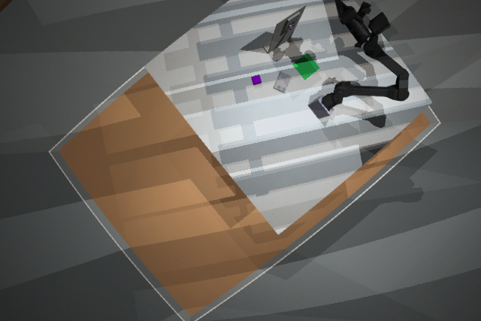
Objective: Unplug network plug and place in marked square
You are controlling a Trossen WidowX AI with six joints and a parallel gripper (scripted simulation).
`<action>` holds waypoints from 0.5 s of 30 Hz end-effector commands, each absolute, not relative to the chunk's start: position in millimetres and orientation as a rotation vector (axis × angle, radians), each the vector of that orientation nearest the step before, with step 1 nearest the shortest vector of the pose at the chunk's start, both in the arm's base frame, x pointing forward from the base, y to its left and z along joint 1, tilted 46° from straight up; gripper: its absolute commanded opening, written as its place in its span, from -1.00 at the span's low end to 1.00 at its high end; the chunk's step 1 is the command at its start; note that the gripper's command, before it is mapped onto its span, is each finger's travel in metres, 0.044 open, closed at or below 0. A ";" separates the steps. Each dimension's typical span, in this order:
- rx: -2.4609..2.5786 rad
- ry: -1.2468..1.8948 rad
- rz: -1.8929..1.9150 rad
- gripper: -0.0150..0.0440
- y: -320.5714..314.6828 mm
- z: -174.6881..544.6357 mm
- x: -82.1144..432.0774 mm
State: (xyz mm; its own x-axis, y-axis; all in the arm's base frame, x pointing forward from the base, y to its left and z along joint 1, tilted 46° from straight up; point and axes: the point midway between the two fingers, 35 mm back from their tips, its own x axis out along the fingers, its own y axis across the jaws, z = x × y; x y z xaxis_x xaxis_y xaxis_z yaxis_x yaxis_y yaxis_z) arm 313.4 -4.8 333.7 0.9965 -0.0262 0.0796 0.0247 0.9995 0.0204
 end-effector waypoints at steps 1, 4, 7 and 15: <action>0.023 -0.079 -0.025 0.78 -4.9 332.8 313.5; 0.068 -0.064 -0.026 0.51 -6.4 319.4 313.5; 0.127 -0.044 -0.027 0.24 -8.3 302.1 312.9; 0.285 0.008 -0.036 0.04 -13.2 256.0 308.1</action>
